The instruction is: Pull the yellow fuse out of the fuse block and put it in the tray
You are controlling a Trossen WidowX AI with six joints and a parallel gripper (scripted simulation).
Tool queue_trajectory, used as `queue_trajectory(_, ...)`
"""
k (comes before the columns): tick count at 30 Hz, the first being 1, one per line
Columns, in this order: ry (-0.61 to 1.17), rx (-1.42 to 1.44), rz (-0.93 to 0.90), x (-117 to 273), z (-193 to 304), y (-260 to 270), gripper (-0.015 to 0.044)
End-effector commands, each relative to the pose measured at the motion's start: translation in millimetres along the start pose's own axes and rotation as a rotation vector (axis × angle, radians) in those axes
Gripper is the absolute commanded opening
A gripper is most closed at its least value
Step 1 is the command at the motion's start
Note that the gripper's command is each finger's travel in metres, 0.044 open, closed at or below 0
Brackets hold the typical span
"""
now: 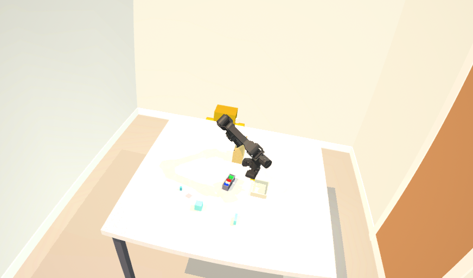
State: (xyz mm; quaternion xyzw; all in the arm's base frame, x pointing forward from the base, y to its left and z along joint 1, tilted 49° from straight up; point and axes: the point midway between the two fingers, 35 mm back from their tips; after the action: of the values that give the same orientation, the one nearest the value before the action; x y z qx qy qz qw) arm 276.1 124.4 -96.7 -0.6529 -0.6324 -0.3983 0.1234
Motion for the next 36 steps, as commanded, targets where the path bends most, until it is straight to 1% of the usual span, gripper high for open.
queue_trajectory(1, -0.005, 0.0, 0.004, -3.0, 18.3, -13.3, 0.0)
queue_trajectory(9, -0.011, -0.003, 0.002, -8.4, 47.5, -37.1, 0.0)
queue_trajectory(15, -0.011, -0.003, 0.002, -9.6, 48.1, -37.7, 0.0)
queue_trajectory(36, -0.012, -0.004, 0.001, -43.5, 47.6, -37.3, 0.0)
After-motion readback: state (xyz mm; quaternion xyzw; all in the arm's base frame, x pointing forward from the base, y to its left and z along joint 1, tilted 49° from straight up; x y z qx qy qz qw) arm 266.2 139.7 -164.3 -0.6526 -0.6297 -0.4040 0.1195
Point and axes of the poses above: the point midway between the two fingers, 35 mm back from their tips, its own x axis back along the fingers, its own y axis across the jaws, z = x × y, and after that the axes turned 15 degrees about -x, right-handed
